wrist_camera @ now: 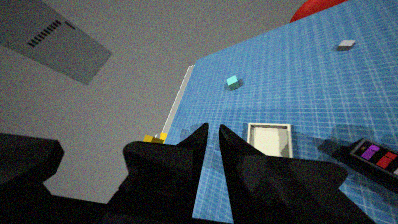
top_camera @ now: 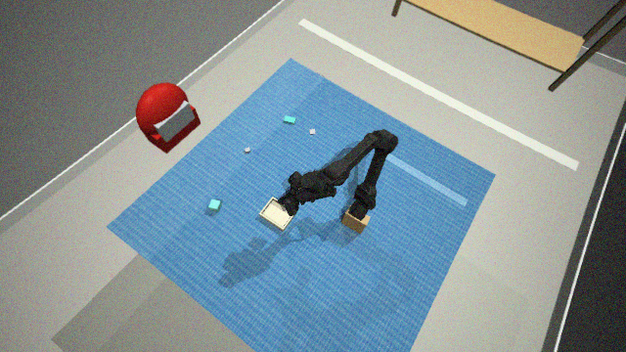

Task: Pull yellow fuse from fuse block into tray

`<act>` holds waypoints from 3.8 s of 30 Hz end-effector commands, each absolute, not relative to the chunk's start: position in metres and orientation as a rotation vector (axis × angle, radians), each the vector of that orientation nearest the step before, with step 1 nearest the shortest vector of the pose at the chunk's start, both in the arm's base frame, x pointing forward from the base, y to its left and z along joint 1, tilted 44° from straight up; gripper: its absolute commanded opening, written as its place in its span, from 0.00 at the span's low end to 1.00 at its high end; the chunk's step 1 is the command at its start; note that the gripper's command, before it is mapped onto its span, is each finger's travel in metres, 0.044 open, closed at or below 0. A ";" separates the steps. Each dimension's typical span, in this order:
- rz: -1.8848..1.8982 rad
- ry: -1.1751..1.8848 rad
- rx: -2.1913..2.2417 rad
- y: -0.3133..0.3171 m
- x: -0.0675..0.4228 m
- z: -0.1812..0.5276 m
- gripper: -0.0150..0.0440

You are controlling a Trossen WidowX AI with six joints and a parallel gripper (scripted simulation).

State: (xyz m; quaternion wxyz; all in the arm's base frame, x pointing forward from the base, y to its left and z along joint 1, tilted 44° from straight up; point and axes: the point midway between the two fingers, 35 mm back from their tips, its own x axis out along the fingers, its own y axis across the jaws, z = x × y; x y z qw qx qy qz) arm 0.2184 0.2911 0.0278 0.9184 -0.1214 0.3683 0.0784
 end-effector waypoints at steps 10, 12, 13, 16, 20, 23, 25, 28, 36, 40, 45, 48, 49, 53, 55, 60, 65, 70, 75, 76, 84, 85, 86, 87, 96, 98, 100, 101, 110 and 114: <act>-0.629 1.049 -0.193 0.085 0.292 0.031 0.36; -0.749 1.096 -0.177 0.053 0.289 0.036 0.36; -0.808 1.120 -0.168 0.038 0.287 0.039 0.36; -0.901 1.158 -0.154 0.015 0.284 0.042 0.36; -0.912 1.162 -0.152 0.014 0.286 0.042 0.36; -0.912 1.162 -0.152 0.014 0.286 0.042 0.36; -0.912 1.162 -0.152 0.014 0.286 0.042 0.36; -0.911 1.162 -0.152 0.013 0.287 0.041 0.36; -0.911 1.162 -0.151 0.008 0.288 0.035 0.36; -0.911 1.162 -0.151 0.006 0.289 0.032 0.36; -0.911 1.162 -0.152 0.003 0.290 0.028 0.36; -0.912 1.162 -0.152 0.001 0.290 0.026 0.36; -0.912 1.162 -0.152 0.000 0.290 0.025 0.36; -0.912 1.161 -0.152 -0.002 0.291 0.023 0.36; -0.912 1.161 -0.152 -0.004 0.291 0.021 0.36; -0.912 1.161 -0.152 -0.006 0.292 0.019 0.36; -0.912 1.161 -0.152 -0.006 0.292 0.019 0.36; -0.912 1.161 -0.152 -0.006 0.292 0.019 0.36; -0.912 1.161 -0.152 -0.008 0.292 0.017 0.36; -0.912 1.161 -0.152 -0.008 0.292 0.017 0.36; -0.912 1.161 -0.152 -0.013 0.293 0.012 0.36; -0.912 1.161 -0.152 -0.013 0.293 0.012 0.36; -0.912 1.161 -0.152 -0.013 0.293 0.012 0.36; -0.912 1.161 -0.152 -0.013 0.293 0.012 0.36; -0.912 1.163 -0.146 -0.012 0.292 0.012 0.30; -0.912 1.163 -0.146 -0.012 0.292 0.012 0.28; -0.912 1.163 -0.146 -0.012 0.292 0.012 0.25; -0.912 1.163 -0.146 -0.012 0.292 0.012 0.25; -0.912 1.163 -0.147 -0.010 0.292 0.014 0.25; -0.912 1.163 -0.147 -0.009 0.292 0.015 0.25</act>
